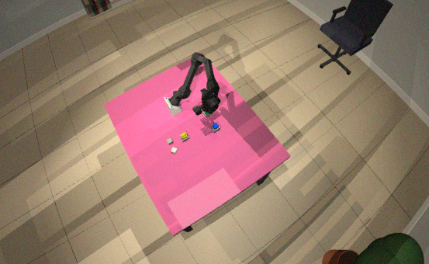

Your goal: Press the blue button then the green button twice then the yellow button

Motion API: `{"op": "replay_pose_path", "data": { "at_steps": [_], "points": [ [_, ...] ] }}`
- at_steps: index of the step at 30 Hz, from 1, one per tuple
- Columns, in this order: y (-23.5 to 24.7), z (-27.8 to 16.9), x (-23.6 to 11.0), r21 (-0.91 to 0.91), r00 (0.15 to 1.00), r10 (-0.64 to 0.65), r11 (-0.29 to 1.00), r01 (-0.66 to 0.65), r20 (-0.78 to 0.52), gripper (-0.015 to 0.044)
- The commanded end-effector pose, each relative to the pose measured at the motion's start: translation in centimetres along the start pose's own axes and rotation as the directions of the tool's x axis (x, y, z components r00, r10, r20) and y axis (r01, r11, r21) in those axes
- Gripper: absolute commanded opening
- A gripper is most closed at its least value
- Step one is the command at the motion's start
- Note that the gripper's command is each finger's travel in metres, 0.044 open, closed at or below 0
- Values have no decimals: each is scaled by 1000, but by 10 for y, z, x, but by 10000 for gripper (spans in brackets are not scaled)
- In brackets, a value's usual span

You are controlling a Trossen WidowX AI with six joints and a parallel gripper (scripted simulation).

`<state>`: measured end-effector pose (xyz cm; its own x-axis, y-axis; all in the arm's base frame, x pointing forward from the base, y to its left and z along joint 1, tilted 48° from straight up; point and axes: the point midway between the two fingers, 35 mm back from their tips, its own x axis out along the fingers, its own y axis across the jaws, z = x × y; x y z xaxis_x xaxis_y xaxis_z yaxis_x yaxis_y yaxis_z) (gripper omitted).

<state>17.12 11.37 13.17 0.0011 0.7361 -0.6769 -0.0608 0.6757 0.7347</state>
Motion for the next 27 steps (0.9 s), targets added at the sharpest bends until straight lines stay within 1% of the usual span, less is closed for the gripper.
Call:
{"op": "replay_pose_path", "data": {
  "at_steps": [1,8,11,13,17,27],
  "points": [
    [1,-1,1,1,1000,7,1000,-7,-3,20],
    [0,0,-2,0,1000,0,1000,0,-1,20],
    [0,0,-26,2,1000,2,1000,-2,-4,20],
    [1,-1,-33,2,1000,5,1000,-5,-5,20],
    [0,0,-32,2,1000,5,1000,-5,-5,20],
    [0,0,-16,2,1000,3,1000,-3,-4,20]
  ]
}}
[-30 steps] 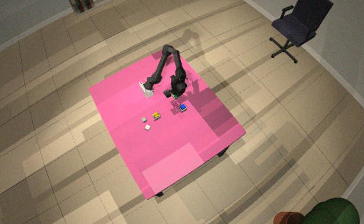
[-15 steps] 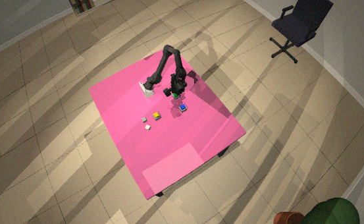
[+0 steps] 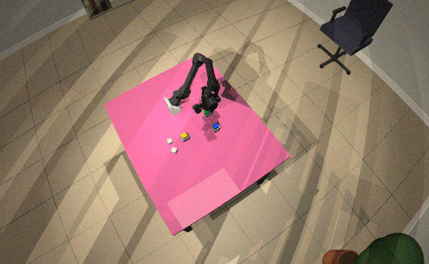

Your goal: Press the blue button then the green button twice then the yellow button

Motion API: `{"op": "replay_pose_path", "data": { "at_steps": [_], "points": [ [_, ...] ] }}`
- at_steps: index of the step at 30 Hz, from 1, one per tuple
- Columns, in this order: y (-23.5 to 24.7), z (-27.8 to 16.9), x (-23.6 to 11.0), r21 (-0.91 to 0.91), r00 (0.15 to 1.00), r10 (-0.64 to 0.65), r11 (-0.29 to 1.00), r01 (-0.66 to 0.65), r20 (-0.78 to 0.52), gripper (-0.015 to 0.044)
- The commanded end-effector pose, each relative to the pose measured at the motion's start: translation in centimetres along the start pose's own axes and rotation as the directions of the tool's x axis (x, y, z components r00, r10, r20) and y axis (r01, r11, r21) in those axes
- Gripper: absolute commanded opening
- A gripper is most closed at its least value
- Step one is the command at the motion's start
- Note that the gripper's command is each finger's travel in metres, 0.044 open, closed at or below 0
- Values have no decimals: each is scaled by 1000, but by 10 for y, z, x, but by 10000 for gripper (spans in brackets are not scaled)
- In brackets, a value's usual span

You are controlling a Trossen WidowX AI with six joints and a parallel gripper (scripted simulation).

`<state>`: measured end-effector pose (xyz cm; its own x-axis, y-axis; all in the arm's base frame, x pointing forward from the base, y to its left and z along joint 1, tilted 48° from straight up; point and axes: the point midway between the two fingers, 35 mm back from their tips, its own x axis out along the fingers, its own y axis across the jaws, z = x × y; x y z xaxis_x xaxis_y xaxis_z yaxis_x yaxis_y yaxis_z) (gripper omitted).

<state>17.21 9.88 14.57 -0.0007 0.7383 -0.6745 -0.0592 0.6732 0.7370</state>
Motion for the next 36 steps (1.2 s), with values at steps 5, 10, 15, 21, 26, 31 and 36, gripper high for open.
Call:
{"op": "replay_pose_path", "data": {
  "at_steps": [5,10,15,21,26,31,36],
  "points": [
    [0,-1,13,0,1000,1,1000,-1,-2,20],
    [1,-2,20,0,1000,3,1000,-3,-2,20],
    [1,-2,21,0,1000,4,1000,-4,-2,20],
    [1,-2,21,0,1000,4,1000,-4,-2,20],
    [1,-2,21,0,1000,4,1000,-4,-2,20],
    [-1,-1,4,-1,1000,-3,1000,3,-1,20],
    [0,-1,-15,1,1000,-1,1000,1,2,20]
  ]
}}
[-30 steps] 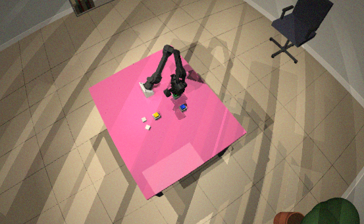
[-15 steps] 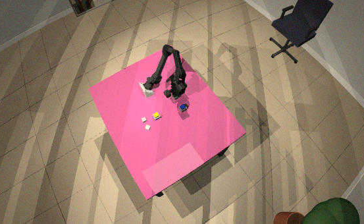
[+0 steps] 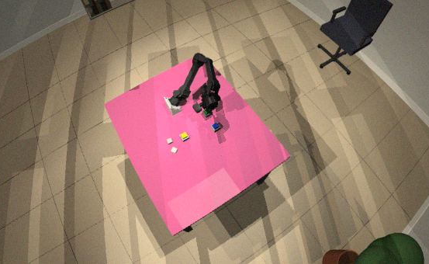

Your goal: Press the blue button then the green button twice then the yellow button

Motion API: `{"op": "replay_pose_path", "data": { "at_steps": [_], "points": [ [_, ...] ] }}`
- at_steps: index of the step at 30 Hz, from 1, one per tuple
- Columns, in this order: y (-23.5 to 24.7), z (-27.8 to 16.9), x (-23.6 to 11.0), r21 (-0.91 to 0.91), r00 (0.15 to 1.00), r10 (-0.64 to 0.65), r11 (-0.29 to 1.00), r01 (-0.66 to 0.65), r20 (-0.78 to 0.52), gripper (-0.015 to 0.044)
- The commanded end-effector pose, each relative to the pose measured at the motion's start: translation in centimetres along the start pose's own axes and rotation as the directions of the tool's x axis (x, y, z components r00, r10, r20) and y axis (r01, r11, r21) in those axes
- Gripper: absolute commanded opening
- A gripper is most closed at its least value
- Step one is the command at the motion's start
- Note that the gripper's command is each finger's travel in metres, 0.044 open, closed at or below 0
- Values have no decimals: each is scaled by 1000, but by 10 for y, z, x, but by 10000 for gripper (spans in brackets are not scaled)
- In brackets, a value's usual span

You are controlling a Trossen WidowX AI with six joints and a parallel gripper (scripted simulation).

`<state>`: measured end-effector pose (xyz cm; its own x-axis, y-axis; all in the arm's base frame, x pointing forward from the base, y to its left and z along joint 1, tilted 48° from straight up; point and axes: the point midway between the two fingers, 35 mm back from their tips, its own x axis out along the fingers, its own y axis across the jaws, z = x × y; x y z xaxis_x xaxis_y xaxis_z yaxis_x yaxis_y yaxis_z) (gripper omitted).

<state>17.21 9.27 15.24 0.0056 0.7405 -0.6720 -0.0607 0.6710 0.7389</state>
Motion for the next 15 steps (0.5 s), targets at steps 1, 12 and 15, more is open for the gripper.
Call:
{"op": "replay_pose_path", "data": {
  "at_steps": [1,12,15],
  "points": [
    [0,-1,-12,3,1000,-14,1000,14,12,20],
    [-8,5,-68,24,985,-114,993,112,132,20],
    [-34,26,-73,25,988,-115,993,113,107,20]
  ]
}}
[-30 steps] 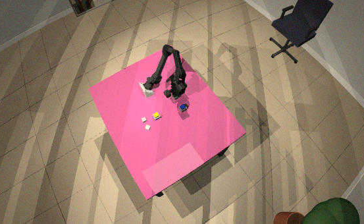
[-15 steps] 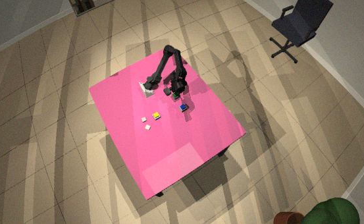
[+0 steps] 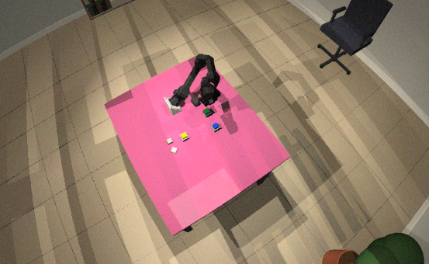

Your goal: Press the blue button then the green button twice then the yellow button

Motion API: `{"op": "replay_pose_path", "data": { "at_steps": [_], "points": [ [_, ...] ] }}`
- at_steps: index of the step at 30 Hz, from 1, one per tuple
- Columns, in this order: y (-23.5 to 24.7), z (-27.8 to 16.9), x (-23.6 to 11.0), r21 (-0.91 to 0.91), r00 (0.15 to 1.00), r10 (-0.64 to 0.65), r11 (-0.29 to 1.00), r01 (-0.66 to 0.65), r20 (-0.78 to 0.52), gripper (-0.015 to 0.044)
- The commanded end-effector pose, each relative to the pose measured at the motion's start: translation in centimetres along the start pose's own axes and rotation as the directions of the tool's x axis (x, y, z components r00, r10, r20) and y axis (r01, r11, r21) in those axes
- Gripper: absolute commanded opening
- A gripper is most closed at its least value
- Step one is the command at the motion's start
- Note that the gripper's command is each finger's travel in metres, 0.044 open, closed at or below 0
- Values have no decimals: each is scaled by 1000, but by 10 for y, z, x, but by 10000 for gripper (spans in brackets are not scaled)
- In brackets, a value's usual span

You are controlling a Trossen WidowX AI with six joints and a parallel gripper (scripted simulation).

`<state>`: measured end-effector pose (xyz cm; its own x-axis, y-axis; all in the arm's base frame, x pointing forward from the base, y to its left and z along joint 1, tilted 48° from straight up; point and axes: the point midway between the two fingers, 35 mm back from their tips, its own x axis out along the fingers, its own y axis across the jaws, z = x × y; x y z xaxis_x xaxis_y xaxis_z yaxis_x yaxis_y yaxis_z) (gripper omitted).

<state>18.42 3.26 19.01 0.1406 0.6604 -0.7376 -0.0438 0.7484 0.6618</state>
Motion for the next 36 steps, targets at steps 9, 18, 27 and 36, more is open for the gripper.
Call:
{"op": "replay_pose_path", "data": {
  "at_steps": [9,18,27,36],
  "points": [
    [-118,55,10,5,995,30,1000,-29,-92,20],
    [-210,57,34,-5,986,97,995,-98,-136,20],
    [-204,49,95,-5,986,99,995,-100,-136,20],
    [-203,48,104,-5,986,99,995,-100,-135,20]
  ]
}}
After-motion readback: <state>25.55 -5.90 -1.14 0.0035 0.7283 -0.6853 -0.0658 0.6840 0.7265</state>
